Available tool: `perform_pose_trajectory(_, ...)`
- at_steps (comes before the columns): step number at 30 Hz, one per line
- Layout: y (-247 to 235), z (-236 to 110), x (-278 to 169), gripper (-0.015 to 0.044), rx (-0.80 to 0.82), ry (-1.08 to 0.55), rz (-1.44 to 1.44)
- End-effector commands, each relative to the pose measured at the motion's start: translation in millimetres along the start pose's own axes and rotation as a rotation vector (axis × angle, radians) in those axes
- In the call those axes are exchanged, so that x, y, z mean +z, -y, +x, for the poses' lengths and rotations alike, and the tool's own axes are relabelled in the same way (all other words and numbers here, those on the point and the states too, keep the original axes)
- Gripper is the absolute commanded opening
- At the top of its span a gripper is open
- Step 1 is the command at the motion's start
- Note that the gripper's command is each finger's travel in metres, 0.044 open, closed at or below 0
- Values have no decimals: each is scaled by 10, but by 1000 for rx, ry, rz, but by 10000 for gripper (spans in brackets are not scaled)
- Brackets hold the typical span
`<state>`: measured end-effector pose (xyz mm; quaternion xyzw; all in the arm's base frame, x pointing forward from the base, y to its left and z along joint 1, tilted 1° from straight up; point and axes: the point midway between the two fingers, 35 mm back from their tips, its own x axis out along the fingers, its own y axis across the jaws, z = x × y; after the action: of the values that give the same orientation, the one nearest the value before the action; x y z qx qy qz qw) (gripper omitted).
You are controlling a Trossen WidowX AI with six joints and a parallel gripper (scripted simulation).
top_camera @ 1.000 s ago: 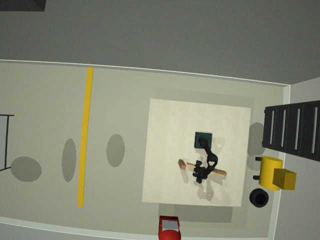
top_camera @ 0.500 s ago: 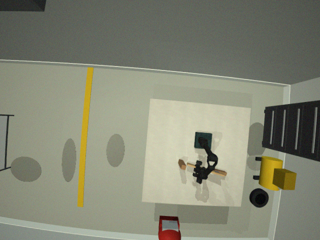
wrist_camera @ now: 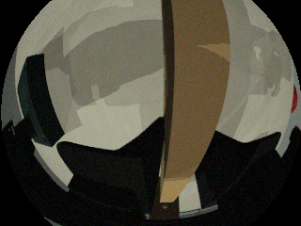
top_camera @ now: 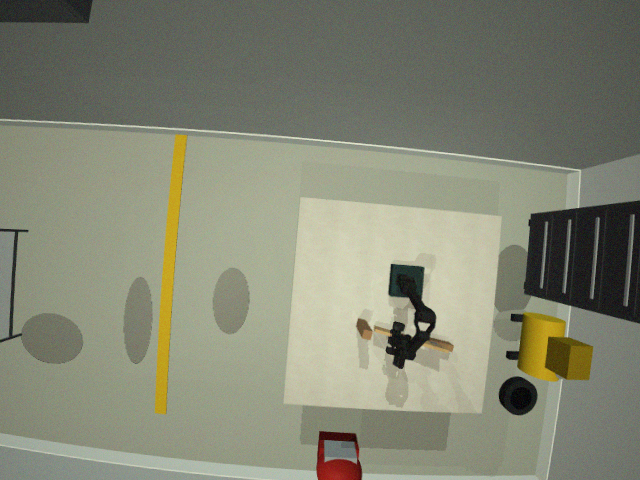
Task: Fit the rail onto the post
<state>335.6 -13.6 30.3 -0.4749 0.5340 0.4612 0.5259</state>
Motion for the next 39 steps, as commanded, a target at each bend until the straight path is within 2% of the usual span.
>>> perform_pose_trajectory(1,41,-61,13,0,-13,8,-1)
perform_pose_trajectory(39,49,-252,11,0,-13,8,-1)
